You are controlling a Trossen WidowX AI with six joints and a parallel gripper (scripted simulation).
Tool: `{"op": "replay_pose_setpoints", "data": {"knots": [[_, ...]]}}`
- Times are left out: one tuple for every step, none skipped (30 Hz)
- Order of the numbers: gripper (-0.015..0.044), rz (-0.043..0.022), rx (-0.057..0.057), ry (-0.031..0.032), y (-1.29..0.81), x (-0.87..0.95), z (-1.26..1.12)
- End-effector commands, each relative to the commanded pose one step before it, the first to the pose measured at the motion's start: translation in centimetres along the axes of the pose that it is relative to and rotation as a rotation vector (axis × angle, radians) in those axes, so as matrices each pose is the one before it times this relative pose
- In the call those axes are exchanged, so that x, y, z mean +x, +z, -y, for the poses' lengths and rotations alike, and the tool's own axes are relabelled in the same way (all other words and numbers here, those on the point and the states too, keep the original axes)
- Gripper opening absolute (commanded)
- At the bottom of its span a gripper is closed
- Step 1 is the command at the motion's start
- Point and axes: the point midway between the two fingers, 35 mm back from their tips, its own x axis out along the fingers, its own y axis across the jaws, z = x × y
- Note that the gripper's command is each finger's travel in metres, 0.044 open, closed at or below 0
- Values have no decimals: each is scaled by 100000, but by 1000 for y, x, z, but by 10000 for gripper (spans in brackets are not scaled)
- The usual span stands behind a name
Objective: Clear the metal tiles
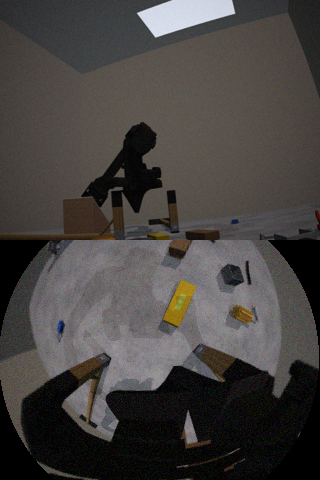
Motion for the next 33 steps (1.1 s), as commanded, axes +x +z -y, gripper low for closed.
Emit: {"op": "replay_pose_setpoints", "data": {"knots": [[0, 360, -22, -102, 172, -41, 742], [0, 18, 7, -36, 29, -15, 161], [0, 18, 7, -35, 28, -15, 161], [0, 17, 6, -35, 28, -14, 161], [0, 17, 6, -34, 27, -14, 162], [0, 16, 6, -33, 26, -14, 162], [0, 16, 6, -33, 25, -13, 162], [0, 15, 6, -32, 24, -13, 162], [0, 15, 6, -31, 24, -12, 163], [0, 14, 6, -31, 23, -12, 163], [0, 14, 5, -30, 22, -12, 163], [0, 14, 5, -30, 21, -11, 163], [0, 13, 5, -29, 20, -11, 163], [0, 13, 5, -28, 20, -10, 163], [0, 12, 5, -28, 19, -10, 164], [0, 12, 5, -27, 18, -10, 164], [0, 11, 4, -26, 17, -9, 164], [0, 11, 4, -26, 16, -9, 164], [0, 10, 4, -25, 16, -8, 164], [0, 10, 4, -24, 15, -8, 164], [0, 9, 4, -24, 14, -7, 165], [0, 9, 4, -23, 13, -7, 165], [0, 9, 3, -22, 12, -7, 165], [0, 8, 3, -21, 11, -6, 165], [0, 8, 3, -21, 11, -6, 165], [0, 7, 3, -20, 10, -5, 165], [0, 7, 3, -19, 9, -5, 165], [0, 6, 2, -19, 8, -4, 165], [0, 6, 2, -18, 7, -4, 166], [0, 6, 2, -17, 7, -4, 166], [0, 5, 2, -17, 6, -3, 166], [0, 5, 2, -16, 5, -3, 166], [0, 4, 1, -15, 4, -2, 166]]}}
